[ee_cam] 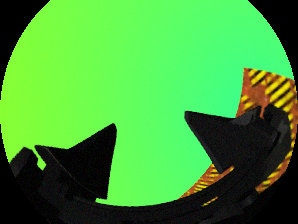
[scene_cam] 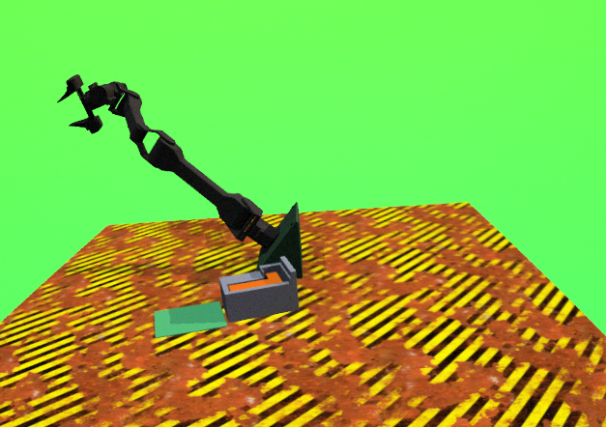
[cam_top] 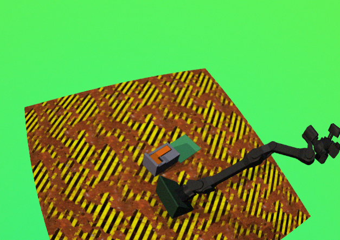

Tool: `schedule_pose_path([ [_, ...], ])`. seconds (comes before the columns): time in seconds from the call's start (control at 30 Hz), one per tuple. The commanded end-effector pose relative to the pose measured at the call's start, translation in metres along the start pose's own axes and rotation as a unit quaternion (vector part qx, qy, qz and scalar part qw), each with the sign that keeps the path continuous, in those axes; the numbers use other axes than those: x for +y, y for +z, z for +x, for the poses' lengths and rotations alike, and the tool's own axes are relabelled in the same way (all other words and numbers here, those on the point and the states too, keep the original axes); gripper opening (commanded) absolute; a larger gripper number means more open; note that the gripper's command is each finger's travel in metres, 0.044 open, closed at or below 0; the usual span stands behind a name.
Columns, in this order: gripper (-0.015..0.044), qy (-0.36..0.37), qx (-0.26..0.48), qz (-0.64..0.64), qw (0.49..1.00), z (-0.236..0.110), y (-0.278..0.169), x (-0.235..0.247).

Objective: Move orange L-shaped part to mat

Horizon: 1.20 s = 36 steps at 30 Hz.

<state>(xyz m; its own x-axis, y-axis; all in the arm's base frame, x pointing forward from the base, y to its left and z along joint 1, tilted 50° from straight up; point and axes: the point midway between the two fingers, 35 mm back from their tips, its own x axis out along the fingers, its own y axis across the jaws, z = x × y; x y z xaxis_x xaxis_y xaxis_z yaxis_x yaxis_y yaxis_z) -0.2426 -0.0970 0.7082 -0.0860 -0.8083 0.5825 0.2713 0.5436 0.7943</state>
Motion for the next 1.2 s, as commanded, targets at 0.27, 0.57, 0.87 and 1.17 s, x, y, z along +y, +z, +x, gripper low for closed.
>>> schedule_pose_path([
  [0.27,0.018,0.021,-0.195,-0.038,0.98,-0.075,0.103,0.01],
  [0.57,0.018,0.016,-0.449,-0.095,0.889,-0.229,0.173,0.038],
  [0.87,0.018,-0.011,-0.692,-0.164,0.703,-0.433,0.176,0.071],
  [1.17,0.018,-0.053,-0.869,-0.15,0.468,-0.62,0.096,0.072],
])
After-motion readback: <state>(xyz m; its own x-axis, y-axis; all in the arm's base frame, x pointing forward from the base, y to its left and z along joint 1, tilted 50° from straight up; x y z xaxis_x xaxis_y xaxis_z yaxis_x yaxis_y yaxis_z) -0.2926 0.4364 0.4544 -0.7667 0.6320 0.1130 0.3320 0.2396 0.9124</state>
